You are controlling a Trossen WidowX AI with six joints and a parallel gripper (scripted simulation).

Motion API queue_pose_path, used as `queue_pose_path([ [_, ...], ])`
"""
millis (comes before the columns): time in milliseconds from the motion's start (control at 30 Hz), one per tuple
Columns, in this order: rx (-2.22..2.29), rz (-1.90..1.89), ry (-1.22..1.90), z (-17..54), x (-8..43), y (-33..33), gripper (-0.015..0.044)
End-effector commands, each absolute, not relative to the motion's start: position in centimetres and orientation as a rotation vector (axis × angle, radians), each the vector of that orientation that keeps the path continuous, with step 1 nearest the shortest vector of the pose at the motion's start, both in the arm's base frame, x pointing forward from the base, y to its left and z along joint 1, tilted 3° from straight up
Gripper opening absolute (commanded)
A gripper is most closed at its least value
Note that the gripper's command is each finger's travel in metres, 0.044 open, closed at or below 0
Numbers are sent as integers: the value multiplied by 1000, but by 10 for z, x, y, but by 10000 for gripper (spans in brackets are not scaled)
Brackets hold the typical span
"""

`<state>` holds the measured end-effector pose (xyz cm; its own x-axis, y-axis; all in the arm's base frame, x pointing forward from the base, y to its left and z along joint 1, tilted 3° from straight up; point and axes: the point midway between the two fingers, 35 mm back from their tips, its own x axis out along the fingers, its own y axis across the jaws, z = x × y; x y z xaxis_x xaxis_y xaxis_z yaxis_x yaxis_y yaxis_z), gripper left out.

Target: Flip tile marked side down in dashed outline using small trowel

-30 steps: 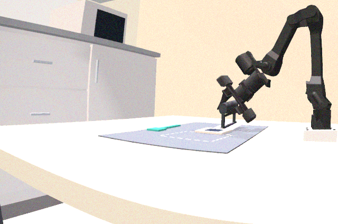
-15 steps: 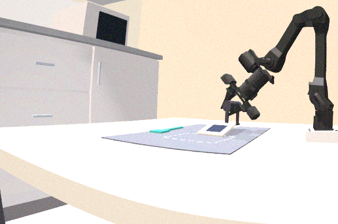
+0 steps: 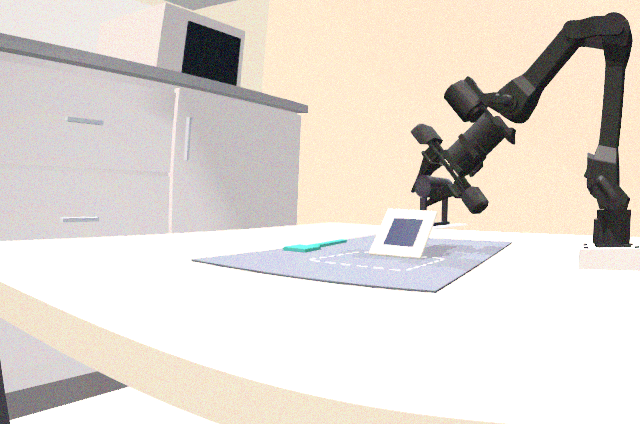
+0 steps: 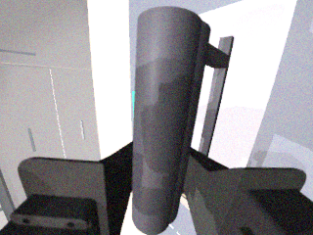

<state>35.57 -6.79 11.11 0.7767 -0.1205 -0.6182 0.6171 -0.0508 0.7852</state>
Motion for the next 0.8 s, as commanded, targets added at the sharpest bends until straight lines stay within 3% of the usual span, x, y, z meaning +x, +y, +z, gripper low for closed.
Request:
queue_pose_path([
  [0, 1516, -601, 394, 125, 362, -59, 0],
  [767, 1519, -602, 396, 125, 366, -31, 0],
])
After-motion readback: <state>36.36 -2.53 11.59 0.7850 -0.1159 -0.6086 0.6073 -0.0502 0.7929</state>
